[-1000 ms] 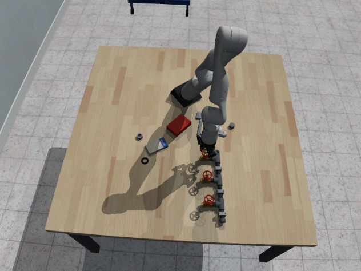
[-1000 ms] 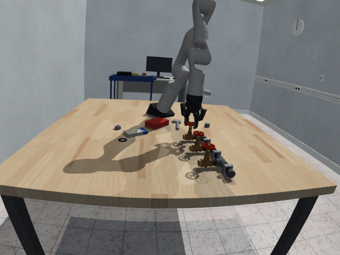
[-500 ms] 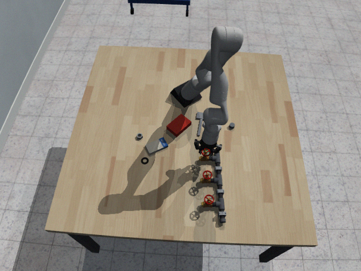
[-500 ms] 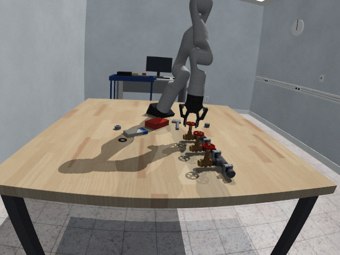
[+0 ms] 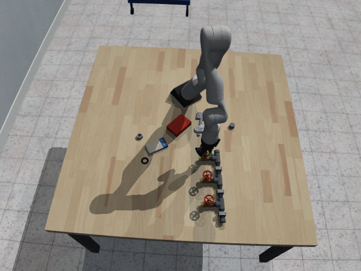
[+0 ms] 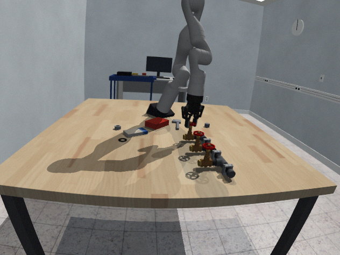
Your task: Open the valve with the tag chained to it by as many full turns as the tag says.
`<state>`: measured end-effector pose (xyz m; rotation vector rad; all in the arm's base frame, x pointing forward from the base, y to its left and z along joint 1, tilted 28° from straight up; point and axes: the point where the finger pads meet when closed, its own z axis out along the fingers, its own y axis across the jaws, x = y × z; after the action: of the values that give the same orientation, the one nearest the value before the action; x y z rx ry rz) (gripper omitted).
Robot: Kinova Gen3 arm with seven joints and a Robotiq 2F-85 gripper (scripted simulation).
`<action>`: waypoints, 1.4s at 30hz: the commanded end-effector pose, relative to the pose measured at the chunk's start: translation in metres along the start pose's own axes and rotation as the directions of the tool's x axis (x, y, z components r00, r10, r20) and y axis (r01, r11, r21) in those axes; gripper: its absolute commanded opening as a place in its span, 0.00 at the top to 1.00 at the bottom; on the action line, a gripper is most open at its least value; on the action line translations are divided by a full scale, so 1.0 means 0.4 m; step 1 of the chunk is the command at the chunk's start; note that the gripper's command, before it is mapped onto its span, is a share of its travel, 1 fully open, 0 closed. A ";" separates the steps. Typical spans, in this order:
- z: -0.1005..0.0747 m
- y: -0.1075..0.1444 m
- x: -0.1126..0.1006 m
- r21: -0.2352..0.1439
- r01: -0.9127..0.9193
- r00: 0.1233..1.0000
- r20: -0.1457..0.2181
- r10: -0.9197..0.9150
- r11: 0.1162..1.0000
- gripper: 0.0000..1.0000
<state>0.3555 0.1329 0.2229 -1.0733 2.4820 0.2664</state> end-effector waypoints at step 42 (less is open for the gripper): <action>0.000 0.000 0.000 0.007 0.755 0.655 0.031 -0.755 0.655 0.00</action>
<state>0.3554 0.1328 0.2227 -1.9705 1.7712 0.0246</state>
